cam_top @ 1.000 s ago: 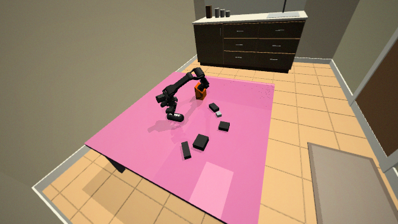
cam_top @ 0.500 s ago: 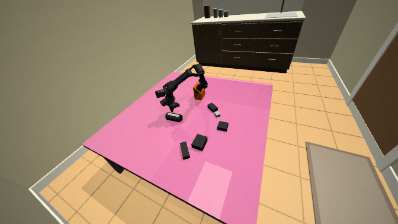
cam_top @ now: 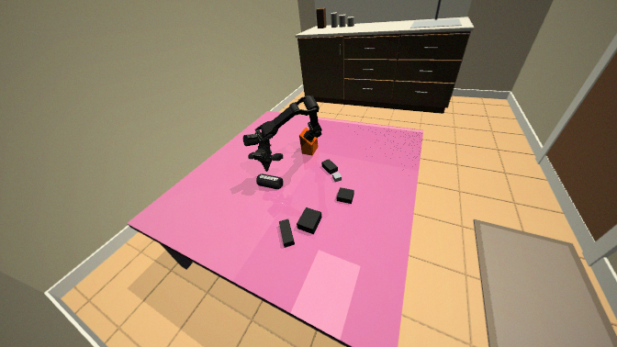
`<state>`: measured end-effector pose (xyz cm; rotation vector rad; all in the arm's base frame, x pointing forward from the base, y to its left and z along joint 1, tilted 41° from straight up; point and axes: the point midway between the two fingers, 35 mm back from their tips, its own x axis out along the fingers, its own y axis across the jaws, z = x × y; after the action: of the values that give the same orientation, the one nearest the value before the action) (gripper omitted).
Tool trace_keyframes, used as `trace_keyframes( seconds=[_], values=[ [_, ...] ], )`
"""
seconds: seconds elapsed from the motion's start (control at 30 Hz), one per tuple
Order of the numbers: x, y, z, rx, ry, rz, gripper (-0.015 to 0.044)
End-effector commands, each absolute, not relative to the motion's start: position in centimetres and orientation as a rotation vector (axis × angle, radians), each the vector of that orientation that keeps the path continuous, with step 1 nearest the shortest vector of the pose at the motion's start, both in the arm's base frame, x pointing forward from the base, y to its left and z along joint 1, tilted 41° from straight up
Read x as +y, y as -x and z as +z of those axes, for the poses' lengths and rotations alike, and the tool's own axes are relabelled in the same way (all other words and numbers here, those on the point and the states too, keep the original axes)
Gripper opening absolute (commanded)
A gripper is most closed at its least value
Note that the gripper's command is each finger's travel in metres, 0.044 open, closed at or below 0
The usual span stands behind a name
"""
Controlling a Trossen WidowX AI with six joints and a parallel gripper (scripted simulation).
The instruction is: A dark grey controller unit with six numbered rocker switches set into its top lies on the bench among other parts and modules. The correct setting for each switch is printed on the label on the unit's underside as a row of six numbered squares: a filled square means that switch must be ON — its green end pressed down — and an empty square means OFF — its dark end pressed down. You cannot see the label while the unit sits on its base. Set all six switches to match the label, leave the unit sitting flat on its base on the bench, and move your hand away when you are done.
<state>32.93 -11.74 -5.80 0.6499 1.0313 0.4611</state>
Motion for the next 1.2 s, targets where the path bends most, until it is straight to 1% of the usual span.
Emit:
trace_keyframes(
  seconds=[0.0, 0.47, 0.53, 0.63, 1.0, 1.03, 1.17],
  values=[
    [-11.8, -32.9, -5.6, 1.011, -0.623, 0.474, 0.0],
    [-11.8, -32.9, -5.6, 1.011, -0.623, 0.474, 0.0],
    [-11.8, -32.9, -5.6, 1.017, -0.633, 0.469, 0.0053],
    [-12.3, -33.3, -6.1, 1.103, -0.769, 0.384, 0.0131],
    [-14.1, -34.6, -7.9, 1.45, -1.352, -0.136, 0.042],
    [-14.2, -34.7, -8.1, 1.475, -1.399, -0.194, 0.044],
    [-14.8, -34.9, -8.5, 1.562, -1.577, -0.443, 0.044]
  ],
)
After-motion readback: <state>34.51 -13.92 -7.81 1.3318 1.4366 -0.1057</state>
